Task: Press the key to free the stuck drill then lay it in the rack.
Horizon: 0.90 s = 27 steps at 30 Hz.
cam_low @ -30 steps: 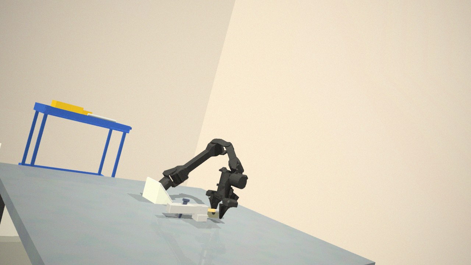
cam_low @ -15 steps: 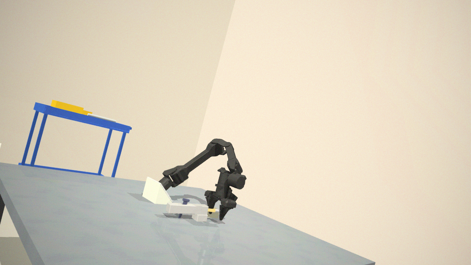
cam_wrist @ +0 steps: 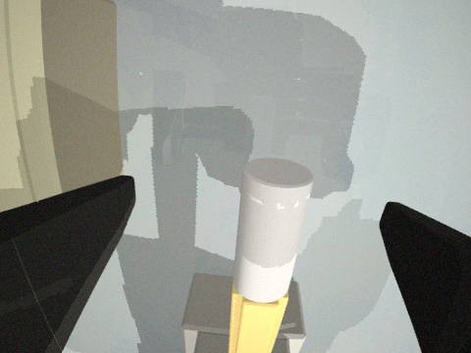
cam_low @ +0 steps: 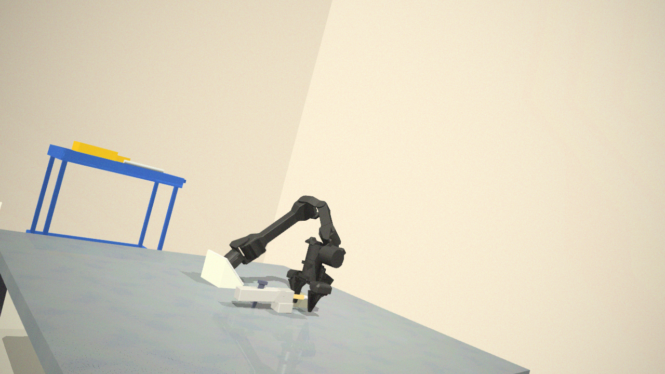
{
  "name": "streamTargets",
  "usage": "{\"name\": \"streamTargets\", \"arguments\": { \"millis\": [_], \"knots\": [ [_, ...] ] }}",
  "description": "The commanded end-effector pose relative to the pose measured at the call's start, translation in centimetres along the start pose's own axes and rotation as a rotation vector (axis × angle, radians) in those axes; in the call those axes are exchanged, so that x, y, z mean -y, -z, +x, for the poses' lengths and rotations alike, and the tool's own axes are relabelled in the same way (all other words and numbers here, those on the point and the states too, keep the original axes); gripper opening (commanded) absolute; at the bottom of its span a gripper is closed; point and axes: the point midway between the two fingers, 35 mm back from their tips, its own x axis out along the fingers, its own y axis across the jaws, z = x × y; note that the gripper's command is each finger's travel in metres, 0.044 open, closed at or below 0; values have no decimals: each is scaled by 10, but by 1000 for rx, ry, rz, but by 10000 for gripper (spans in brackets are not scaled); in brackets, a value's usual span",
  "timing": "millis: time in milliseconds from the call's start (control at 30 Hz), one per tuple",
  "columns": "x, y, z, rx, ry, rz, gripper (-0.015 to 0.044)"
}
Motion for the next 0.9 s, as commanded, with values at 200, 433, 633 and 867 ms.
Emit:
{"name": "streamTargets", "arguments": {
  "millis": [200,433,633,867],
  "knots": [
    [0,0,0,0,0,0,230],
    [0,0,0,0,0,0,46],
    [0,0,0,0,0,0,0],
    [0,0,-2,1,-1,-6,0]
  ]
}}
